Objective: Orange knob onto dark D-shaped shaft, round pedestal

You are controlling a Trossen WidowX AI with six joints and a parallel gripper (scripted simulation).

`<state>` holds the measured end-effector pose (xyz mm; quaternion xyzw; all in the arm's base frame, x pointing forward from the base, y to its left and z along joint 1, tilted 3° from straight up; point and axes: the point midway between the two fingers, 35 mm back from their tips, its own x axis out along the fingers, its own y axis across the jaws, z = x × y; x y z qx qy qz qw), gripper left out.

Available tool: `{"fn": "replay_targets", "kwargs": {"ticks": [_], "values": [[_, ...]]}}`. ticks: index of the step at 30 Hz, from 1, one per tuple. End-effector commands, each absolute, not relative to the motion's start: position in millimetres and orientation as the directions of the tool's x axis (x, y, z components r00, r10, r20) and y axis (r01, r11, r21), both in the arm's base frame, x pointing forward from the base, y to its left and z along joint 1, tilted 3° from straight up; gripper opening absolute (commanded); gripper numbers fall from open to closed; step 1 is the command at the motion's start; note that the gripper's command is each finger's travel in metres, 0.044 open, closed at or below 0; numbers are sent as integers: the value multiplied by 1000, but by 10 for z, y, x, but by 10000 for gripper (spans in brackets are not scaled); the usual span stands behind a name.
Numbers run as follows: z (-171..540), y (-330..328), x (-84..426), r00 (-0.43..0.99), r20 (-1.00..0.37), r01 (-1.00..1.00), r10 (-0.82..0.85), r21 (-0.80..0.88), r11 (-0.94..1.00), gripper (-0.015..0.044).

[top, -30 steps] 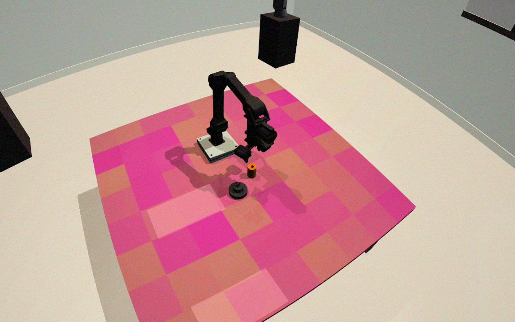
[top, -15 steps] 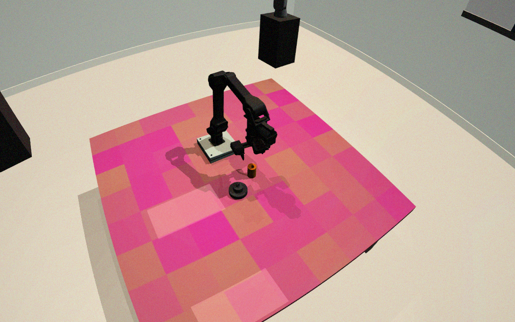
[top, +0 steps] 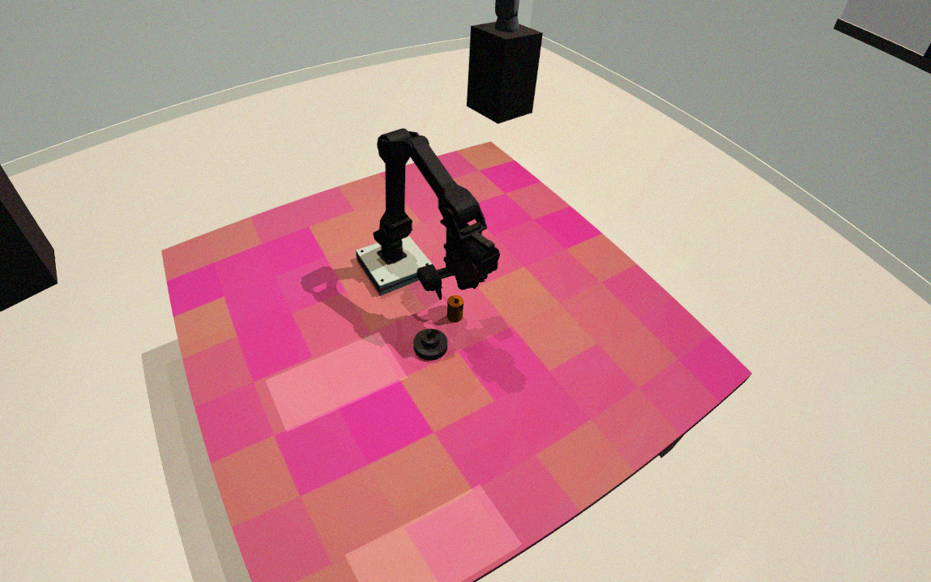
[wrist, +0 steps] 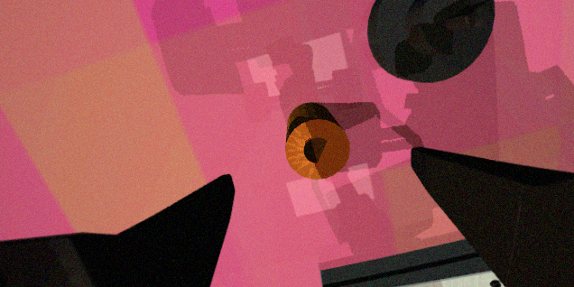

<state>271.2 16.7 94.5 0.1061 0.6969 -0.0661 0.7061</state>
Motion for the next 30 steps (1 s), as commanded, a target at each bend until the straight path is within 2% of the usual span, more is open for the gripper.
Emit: {"fn": "replay_targets", "kwargs": {"ticks": [1, 30], "values": [[795, 166, 2692, 8, -999, 249, 50, 50, 967, 440], [397, 187, 2716, 8, -999, 249, 50, 50, 967, 440]]}}
